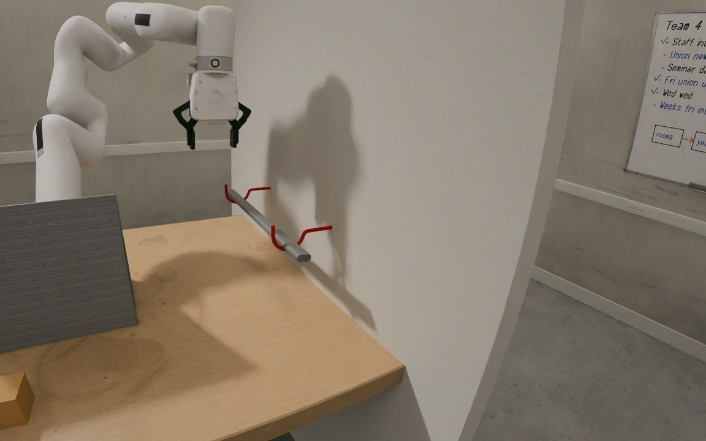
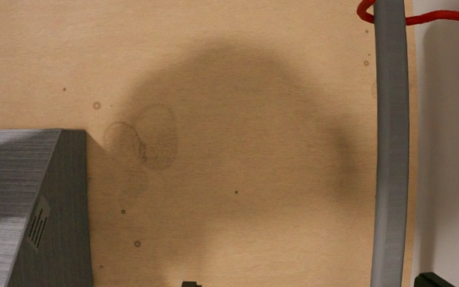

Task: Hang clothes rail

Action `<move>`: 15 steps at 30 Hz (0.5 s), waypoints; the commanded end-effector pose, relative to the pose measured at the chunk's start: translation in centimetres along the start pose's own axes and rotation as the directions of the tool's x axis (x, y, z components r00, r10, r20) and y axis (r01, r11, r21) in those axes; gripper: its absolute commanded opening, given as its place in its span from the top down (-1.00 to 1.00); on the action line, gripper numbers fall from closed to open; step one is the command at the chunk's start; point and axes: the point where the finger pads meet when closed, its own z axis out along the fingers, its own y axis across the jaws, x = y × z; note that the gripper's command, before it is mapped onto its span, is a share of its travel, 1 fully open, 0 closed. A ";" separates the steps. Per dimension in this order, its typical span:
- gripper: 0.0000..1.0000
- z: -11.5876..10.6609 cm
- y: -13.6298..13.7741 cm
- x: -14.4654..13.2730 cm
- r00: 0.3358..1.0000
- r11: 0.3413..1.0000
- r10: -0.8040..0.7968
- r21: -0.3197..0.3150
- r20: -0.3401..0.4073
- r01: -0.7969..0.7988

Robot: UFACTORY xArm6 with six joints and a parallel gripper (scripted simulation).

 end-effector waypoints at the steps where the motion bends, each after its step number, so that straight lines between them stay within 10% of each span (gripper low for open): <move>1: -1.00 -0.4 -0.4 0.0 1.000 1.000 -0.001 -0.003 0.002 0.001; 15: -1.00 -1.5 -2.4 0.0 1.000 1.000 -0.001 -0.003 0.003 0.001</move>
